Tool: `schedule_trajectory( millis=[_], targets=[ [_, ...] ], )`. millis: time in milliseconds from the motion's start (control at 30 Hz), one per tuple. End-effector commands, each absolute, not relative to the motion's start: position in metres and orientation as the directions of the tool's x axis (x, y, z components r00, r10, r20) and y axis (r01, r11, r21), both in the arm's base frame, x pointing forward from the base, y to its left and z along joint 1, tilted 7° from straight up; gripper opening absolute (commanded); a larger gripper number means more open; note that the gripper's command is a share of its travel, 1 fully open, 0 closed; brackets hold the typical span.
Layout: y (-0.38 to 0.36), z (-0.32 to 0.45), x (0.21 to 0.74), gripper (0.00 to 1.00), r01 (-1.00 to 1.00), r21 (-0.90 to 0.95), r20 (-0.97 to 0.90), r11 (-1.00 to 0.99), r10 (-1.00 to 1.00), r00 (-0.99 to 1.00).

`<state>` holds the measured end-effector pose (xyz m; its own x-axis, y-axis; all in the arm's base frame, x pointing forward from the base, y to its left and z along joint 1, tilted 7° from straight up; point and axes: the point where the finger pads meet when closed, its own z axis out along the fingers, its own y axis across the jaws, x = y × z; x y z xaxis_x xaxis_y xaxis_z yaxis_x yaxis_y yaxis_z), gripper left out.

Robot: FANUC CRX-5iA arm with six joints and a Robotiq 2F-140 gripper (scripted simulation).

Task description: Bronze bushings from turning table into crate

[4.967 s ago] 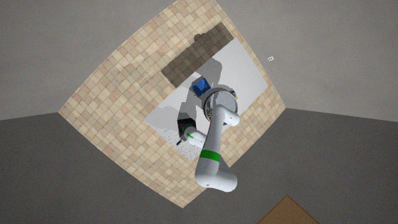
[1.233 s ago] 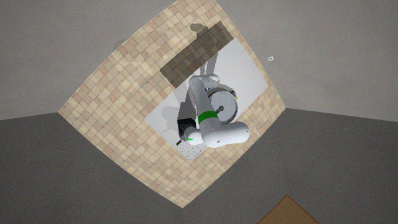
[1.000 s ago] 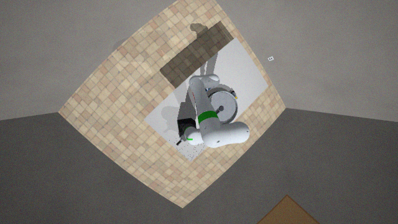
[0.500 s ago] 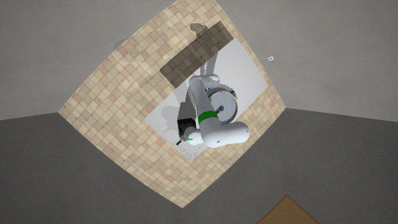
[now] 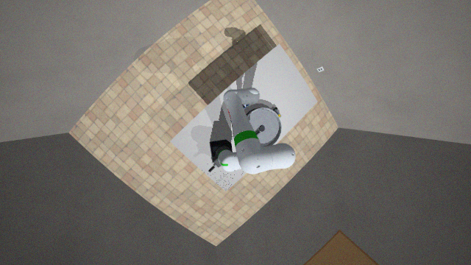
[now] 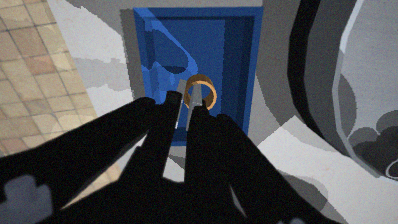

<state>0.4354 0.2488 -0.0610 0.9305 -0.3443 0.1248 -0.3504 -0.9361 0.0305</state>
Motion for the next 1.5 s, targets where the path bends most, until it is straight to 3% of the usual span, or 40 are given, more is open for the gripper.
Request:
schedule_trajectory(
  millis=[0,1467],
  targets=[
    [0.249,-0.065,0.436,0.0,-0.35,0.03,0.125,-0.936,-0.344,0.93],
    [0.246,-0.098,0.44,0.0,-0.35,0.03,0.125,-0.936,-0.344,0.93]
  ],
)
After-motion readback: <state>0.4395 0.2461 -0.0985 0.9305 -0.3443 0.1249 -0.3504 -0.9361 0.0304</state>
